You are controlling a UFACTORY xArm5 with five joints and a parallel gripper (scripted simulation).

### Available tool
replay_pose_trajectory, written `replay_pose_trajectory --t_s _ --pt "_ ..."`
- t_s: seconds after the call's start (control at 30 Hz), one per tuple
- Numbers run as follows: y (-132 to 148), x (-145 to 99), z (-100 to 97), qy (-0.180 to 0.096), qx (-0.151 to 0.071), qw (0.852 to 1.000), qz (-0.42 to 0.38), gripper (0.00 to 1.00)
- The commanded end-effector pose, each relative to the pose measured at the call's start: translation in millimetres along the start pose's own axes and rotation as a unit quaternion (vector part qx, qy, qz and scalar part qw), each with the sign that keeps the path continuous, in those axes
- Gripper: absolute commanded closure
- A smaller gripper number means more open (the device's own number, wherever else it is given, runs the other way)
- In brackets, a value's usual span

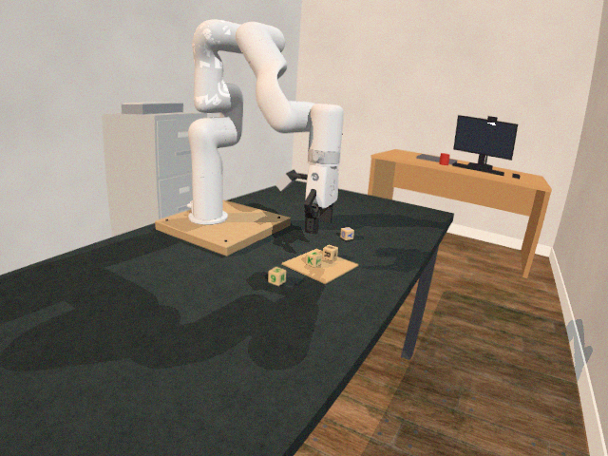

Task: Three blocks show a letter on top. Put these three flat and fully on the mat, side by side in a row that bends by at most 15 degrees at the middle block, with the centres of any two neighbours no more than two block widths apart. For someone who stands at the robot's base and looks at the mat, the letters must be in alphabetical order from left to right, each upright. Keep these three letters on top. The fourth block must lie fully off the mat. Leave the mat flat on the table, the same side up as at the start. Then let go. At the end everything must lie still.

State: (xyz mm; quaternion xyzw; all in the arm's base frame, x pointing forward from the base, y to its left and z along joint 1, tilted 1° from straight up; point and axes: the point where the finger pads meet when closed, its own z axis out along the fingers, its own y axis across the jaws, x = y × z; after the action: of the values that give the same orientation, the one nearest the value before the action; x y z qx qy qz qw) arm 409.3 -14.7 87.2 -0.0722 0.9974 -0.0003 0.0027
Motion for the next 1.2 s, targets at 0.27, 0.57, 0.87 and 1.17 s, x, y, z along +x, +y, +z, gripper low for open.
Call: replay_pose_trajectory --t_s 0.27,0.57,0.87,1.17 --pt "-8.7 2.7 -0.7 -0.002 0.000 0.992 0.125 0.00" --pt "-8.7 2.7 -0.7 -0.002 0.000 0.992 0.125 0.46" --pt "-8.7 2.7 -0.7 -0.002 0.000 0.992 0.125 0.46" --pt "-8.7 2.7 -0.7 -0.002 0.000 0.992 0.125 0.46"
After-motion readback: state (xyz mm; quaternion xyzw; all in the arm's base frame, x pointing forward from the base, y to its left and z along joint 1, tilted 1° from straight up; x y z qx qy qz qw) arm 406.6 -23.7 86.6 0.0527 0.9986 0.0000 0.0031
